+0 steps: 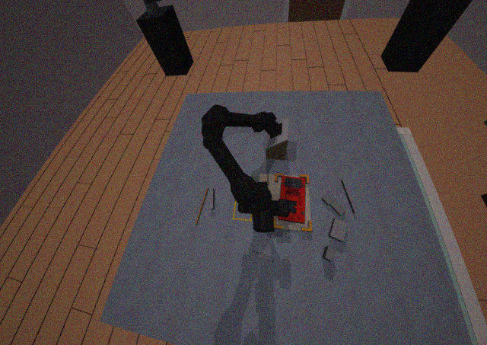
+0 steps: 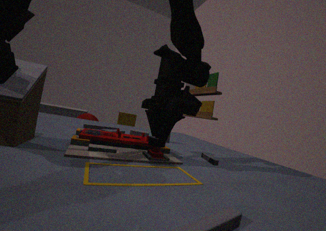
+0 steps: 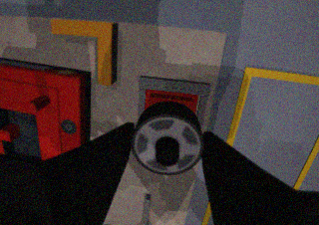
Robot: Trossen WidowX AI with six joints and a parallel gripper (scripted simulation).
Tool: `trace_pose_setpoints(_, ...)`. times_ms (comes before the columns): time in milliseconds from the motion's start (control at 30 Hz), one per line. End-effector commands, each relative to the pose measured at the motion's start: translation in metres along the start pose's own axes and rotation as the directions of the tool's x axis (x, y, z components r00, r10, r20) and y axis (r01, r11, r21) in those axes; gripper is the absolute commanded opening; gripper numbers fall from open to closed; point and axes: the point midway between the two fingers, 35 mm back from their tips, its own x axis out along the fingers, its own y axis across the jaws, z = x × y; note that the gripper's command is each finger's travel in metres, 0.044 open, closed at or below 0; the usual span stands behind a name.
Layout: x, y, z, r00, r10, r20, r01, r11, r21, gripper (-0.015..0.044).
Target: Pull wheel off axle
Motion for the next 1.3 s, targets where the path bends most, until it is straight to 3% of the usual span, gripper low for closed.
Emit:
trace_pose_setpoints(0,-0.004,0.0,0.001,1.0,0.001,0.002,-0.001,1.0,0.001,0.0)
trace_pose_setpoints(1267,-0.016,0.001,0.001,1.0,-0.001,0.0,0.001,1.0,-0.002,0.0)
